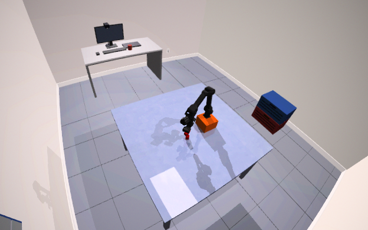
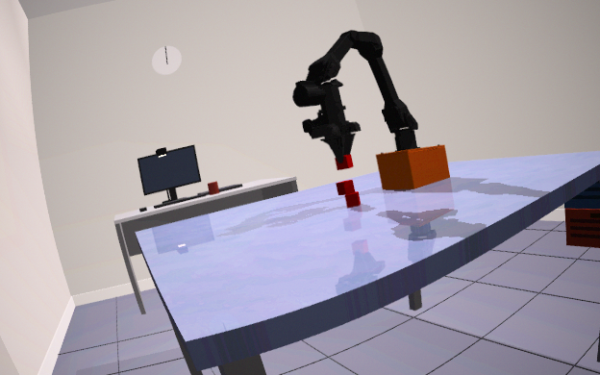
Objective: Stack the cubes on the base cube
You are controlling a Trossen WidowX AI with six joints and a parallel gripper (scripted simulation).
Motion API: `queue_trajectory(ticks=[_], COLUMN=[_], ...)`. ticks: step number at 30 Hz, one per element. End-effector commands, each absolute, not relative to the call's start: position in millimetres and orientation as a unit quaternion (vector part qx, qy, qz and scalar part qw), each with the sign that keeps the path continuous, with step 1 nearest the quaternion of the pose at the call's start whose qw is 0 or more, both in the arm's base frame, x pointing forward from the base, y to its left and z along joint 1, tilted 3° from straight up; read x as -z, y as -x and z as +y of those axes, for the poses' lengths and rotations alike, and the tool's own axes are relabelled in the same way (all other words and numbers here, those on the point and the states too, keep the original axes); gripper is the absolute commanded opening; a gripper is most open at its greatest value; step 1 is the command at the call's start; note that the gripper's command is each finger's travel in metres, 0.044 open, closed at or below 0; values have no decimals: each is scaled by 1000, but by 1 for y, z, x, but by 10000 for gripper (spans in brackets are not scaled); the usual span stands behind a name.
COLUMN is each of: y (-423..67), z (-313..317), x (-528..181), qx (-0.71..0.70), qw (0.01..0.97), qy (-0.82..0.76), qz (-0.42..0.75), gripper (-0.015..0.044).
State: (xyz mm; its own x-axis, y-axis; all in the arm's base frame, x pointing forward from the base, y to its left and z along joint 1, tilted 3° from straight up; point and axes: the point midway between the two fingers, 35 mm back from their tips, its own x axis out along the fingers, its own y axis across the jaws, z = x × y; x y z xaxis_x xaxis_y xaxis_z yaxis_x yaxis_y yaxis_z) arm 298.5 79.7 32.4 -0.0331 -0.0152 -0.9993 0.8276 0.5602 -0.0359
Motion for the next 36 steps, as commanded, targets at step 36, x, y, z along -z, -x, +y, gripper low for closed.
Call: queue_trajectory(ticks=[36], y=[-292], z=[100], x=[1], qx=[474], qw=[518], qy=[-460], qz=[543], gripper=[105])
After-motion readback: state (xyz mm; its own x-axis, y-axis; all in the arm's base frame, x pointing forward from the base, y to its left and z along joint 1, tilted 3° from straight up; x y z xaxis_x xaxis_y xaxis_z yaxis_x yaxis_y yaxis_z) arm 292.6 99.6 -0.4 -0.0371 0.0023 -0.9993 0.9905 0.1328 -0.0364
